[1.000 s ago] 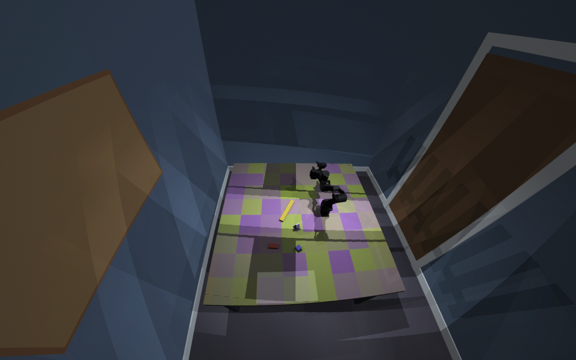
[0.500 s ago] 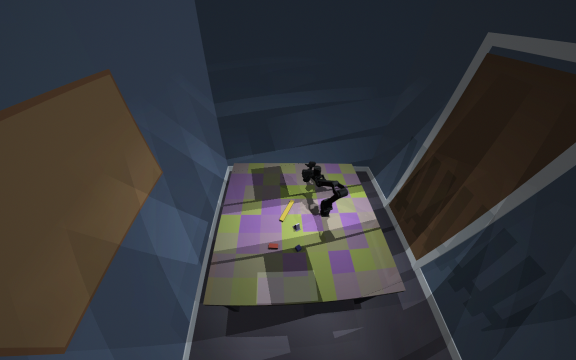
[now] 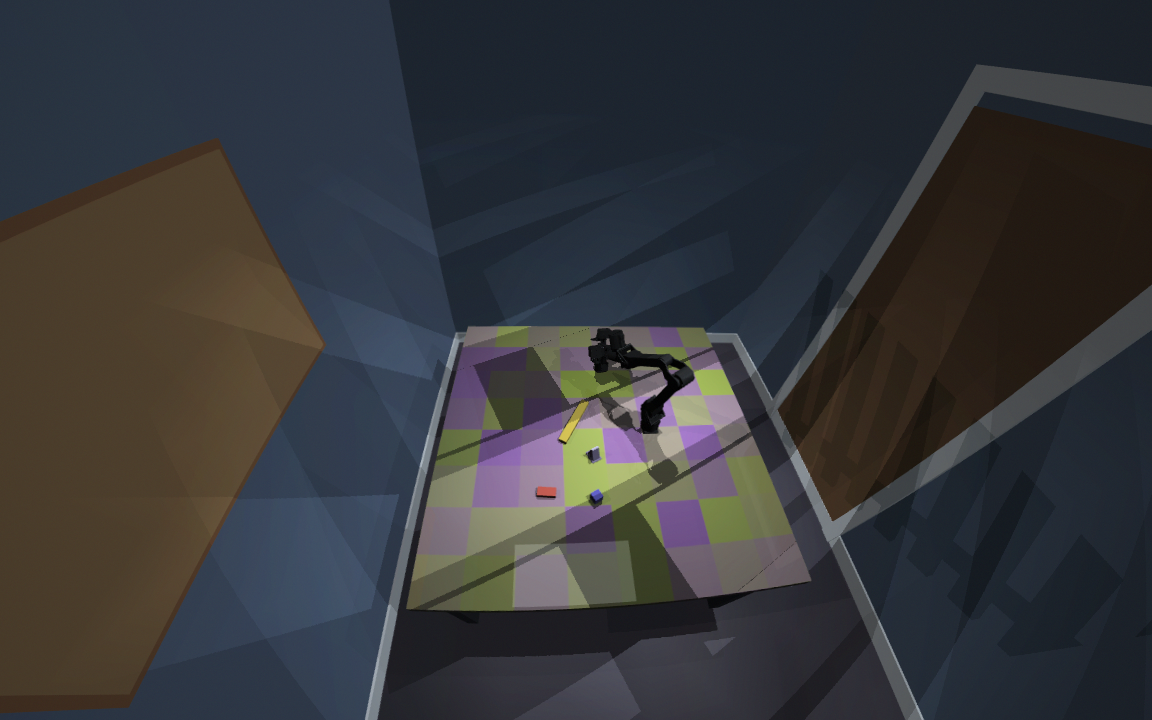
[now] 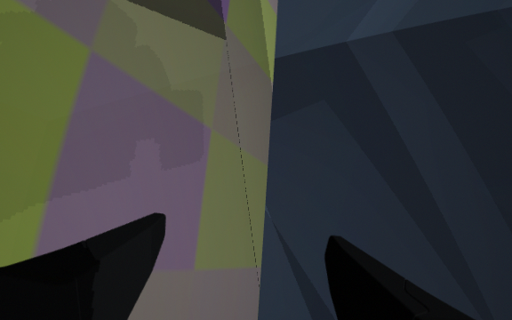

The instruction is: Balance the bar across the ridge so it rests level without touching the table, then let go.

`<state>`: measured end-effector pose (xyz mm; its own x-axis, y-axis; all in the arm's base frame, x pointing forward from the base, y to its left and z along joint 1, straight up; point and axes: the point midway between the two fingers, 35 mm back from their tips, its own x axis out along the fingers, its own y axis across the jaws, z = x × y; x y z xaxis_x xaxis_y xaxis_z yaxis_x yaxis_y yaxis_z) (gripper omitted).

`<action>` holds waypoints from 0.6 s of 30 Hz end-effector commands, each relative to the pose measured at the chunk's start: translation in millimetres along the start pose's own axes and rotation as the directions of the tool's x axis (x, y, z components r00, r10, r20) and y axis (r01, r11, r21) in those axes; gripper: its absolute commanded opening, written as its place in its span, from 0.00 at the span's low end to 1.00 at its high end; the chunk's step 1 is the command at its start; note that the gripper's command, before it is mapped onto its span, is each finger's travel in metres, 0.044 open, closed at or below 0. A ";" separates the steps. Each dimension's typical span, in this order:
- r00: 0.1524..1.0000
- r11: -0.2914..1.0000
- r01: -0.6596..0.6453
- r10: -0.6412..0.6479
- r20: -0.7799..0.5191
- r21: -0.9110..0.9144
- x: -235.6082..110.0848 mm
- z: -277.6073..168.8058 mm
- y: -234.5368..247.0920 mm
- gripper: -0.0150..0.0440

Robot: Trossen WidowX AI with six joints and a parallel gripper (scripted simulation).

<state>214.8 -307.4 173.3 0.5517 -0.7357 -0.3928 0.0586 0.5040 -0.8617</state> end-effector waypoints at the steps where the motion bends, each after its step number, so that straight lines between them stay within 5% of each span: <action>1: 0.997 0.997 -0.078 0.078 0.017 -0.016 5.0 19.2 11.0 0.79; 18: 0.895 0.885 -0.432 0.444 0.033 -0.172 1.6 86.0 75.3 0.79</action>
<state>281.5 -245.3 137.5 0.5654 -0.4702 -0.6776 -0.2595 0.6784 -0.6873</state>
